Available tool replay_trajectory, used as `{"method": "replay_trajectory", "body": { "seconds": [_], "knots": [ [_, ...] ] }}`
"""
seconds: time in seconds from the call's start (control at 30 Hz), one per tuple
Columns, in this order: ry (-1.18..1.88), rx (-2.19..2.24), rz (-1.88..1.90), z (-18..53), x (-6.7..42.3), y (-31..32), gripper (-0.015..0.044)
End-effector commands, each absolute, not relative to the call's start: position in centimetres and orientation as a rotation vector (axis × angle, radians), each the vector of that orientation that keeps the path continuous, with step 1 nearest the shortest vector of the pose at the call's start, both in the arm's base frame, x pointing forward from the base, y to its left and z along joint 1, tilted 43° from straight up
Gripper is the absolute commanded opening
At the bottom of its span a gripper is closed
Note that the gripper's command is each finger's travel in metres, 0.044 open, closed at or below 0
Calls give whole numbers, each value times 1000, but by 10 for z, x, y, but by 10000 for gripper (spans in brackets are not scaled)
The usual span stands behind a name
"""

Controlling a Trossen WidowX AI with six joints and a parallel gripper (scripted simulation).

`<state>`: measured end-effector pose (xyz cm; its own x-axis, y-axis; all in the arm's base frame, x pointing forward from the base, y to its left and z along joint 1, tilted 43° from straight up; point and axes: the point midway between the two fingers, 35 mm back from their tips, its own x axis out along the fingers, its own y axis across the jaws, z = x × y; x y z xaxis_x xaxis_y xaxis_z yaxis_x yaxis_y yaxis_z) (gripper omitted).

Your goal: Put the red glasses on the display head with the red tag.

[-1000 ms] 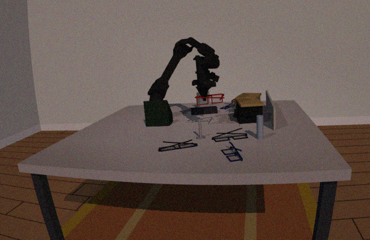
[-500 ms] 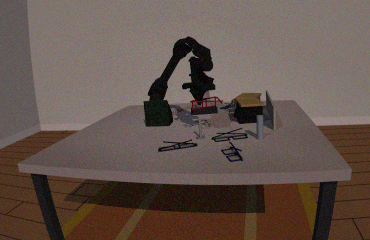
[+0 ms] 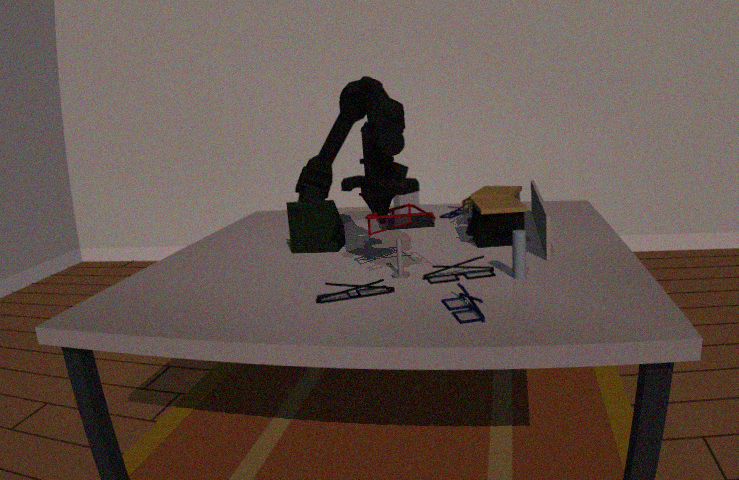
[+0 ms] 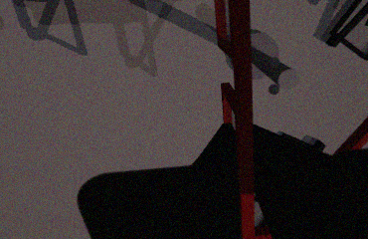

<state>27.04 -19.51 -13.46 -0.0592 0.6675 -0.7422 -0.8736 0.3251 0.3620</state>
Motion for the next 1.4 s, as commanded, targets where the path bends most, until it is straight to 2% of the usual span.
{"method": "replay_trajectory", "body": {
  "seconds": [0.0, 0.43, 1.37],
  "knots": [
    [1009, -278, 1293, -138, 271, -197, 0],
    [1007, -278, 1294, -181, 267, -158, 0],
    [1007, -277, 1294, -174, 262, -149, 0]
  ]
}}
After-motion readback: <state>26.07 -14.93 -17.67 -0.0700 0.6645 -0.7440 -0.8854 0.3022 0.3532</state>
